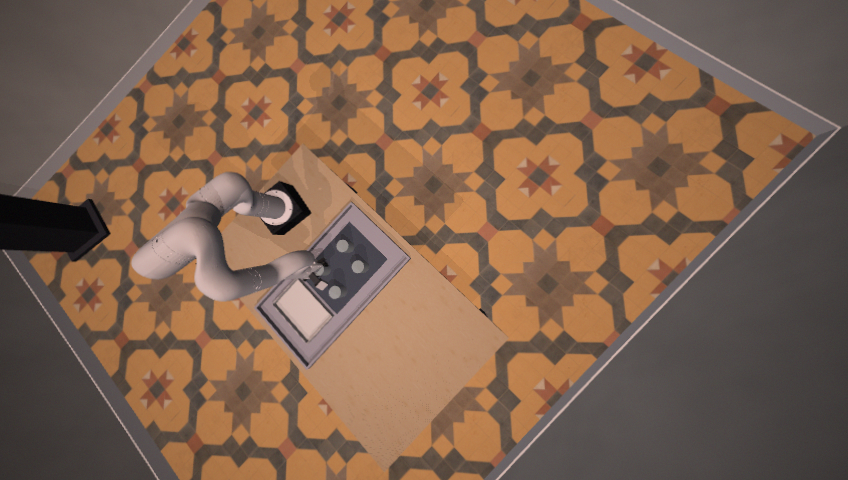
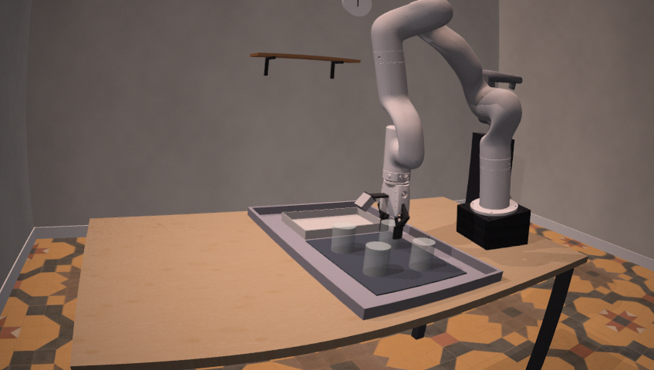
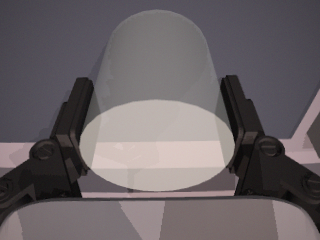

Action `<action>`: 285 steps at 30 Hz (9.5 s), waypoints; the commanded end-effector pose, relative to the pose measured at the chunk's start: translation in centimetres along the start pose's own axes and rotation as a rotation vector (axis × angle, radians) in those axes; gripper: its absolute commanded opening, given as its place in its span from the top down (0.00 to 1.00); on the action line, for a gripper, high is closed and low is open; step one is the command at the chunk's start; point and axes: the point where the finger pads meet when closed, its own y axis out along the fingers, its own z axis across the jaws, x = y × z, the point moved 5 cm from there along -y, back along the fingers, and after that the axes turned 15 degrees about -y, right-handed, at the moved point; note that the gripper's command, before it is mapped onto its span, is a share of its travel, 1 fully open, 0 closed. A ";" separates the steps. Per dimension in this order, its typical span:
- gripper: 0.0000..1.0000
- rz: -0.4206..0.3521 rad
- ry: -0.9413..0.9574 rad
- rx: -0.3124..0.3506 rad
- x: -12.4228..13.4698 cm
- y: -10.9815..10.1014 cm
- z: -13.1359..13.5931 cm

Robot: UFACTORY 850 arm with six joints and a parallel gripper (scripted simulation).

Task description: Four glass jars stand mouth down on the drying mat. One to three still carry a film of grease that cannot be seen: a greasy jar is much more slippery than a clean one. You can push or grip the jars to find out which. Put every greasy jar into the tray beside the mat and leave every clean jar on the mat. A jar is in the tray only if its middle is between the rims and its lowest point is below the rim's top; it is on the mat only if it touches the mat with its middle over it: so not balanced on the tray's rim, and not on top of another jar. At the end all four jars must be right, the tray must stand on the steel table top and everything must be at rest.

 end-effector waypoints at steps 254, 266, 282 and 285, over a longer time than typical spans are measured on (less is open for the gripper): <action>0.00 0.001 0.000 0.000 -0.4 -0.4 24.9; 0.00 0.001 0.000 0.000 -0.4 -3.6 24.9; 0.00 0.001 0.000 0.000 -0.4 -9.0 24.9; 0.00 0.001 0.000 0.000 -0.4 -10.2 24.9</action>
